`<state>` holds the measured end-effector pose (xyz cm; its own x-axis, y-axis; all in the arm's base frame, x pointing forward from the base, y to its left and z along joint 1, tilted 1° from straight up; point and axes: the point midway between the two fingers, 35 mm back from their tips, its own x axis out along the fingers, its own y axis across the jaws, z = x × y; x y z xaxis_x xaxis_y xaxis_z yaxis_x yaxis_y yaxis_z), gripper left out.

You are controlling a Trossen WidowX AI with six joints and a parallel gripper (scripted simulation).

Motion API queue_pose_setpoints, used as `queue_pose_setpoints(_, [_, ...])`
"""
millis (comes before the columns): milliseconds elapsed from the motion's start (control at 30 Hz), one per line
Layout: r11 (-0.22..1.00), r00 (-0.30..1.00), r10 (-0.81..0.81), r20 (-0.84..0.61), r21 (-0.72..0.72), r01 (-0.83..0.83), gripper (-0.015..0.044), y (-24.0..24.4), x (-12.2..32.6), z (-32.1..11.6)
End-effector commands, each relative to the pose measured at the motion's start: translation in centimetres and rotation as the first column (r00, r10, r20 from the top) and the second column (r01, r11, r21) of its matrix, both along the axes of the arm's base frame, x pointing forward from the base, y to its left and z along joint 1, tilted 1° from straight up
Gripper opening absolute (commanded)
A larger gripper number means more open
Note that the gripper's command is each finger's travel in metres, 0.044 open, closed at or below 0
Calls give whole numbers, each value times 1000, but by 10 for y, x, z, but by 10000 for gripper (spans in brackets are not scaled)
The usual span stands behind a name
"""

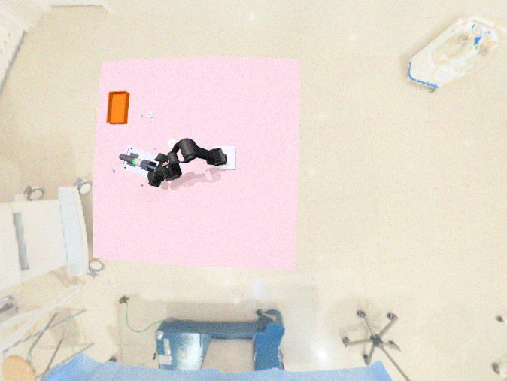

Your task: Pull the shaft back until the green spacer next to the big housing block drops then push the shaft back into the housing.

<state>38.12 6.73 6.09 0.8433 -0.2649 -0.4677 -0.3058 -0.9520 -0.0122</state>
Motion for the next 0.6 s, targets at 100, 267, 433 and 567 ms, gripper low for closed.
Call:
queue_pose_setpoints(100, [1000, 1000, 0, 0, 0, 0, 230, 0, 0, 0])
queue_pose_setpoints(267, [1000, 1000, 0, 0, 0, 0, 99, 0, 0, 0])
queue_pose_setpoints(433, [1000, 1000, 0, 0, 0, 0, 26, 0, 0, 0])
queue_pose_setpoints(567, [1000, 1000, 0, 0, 0, 0, 0, 0, 0, 0])
